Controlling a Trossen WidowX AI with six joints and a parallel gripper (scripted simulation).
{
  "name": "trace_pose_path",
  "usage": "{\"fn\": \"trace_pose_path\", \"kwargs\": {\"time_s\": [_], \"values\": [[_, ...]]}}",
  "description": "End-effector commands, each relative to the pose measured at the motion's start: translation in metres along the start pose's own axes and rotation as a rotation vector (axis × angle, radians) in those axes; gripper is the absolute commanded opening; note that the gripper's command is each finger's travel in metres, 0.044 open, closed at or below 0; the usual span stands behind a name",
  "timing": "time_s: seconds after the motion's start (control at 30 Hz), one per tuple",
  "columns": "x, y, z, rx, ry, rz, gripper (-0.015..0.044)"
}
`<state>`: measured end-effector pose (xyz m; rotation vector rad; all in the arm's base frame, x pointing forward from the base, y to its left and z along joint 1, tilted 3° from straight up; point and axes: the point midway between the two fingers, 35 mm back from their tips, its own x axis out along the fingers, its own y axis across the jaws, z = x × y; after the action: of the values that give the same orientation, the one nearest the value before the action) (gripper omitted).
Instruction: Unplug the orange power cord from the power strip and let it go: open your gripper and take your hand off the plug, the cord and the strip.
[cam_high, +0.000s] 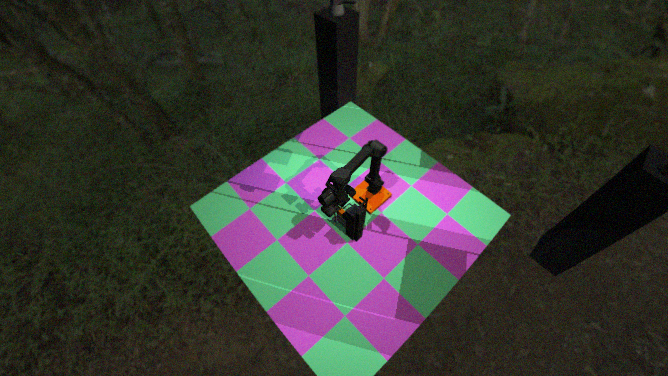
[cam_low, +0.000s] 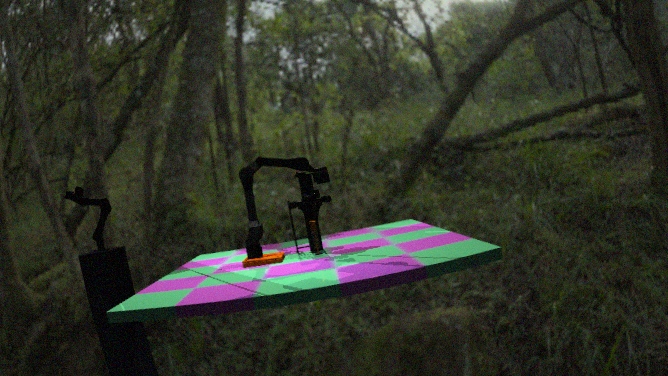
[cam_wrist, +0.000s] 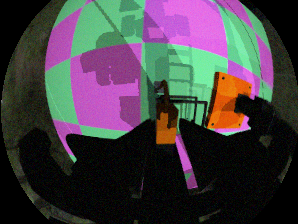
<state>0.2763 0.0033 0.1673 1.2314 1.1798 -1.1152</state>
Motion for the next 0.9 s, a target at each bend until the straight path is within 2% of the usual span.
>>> {"fn": "trace_pose_path", "kwargs": {"time_s": [0.0, 0.17, 0.27, 0.57, 0.6, 0.87], "values": [[0.007, -0.002, 0.0, 0.005, -0.003, -0.007, 0.016], [0.009, -0.002, 0.0, 0.005, -0.003, -0.007, 0.016], [0.006, -0.001, 0.0, 0.0, 0.0, -0.003, 0.0081], [0.006, -0.001, 0.0, 0.0, 0.0, -0.003, 0.0021], [0.006, -0.001, 0.0, 0.0, 0.0, -0.003, 0.0], [0.006, 0.0, 0.01, 0.001, -0.002, -0.003, 0.0]]}}
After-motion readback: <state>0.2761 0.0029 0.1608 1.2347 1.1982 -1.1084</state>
